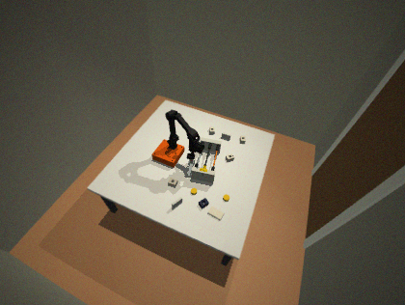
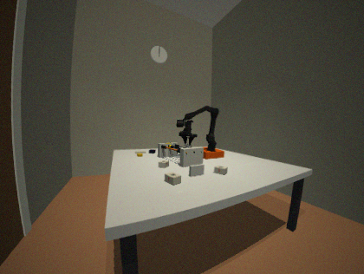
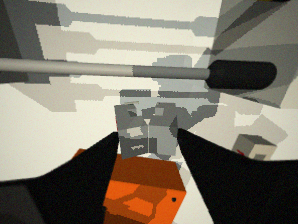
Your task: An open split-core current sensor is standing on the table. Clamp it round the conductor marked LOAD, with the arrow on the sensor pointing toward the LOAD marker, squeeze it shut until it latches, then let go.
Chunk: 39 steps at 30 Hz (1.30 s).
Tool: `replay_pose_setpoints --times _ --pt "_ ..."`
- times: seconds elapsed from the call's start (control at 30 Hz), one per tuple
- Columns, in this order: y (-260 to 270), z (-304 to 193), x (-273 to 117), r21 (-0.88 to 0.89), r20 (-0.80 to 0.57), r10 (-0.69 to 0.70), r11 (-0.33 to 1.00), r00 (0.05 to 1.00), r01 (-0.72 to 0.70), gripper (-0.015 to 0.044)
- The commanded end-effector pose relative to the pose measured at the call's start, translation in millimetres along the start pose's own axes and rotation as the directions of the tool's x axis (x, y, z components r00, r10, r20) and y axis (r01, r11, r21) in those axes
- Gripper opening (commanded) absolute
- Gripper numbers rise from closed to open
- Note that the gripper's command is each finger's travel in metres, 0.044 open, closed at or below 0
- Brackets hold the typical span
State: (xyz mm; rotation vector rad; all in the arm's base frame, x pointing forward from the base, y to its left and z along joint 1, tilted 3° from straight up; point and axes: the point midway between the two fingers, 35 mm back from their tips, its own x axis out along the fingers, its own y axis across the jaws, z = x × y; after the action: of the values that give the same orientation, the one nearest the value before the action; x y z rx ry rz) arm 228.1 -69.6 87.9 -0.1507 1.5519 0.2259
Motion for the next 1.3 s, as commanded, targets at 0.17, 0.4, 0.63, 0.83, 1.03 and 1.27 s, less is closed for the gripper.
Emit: replay_pose_setpoints --times 0.17,0.4,0.63,0.83,1.03,1.27 --pt "2 -4 -53 -0.003 0.003 -0.006 1.000 1.000 0.006 0.0000" --pt "5 -8 -72 -0.002 0.001 -0.006 1.000 1.000 0.006 0.0000" --pt "2 3 -73 0.133 0.002 -0.006 0.991 1.000 0.006 0.0000" --pt "0 17 -74 0.313 0.003 -0.006 0.950 1.000 0.005 0.0000" --pt "-2 32 -75 0.482 0.004 -0.007 0.876 1.000 0.004 0.0000" --pt "-4 50 -75 0.658 0.006 -0.007 0.753 1.000 0.001 0.0000"
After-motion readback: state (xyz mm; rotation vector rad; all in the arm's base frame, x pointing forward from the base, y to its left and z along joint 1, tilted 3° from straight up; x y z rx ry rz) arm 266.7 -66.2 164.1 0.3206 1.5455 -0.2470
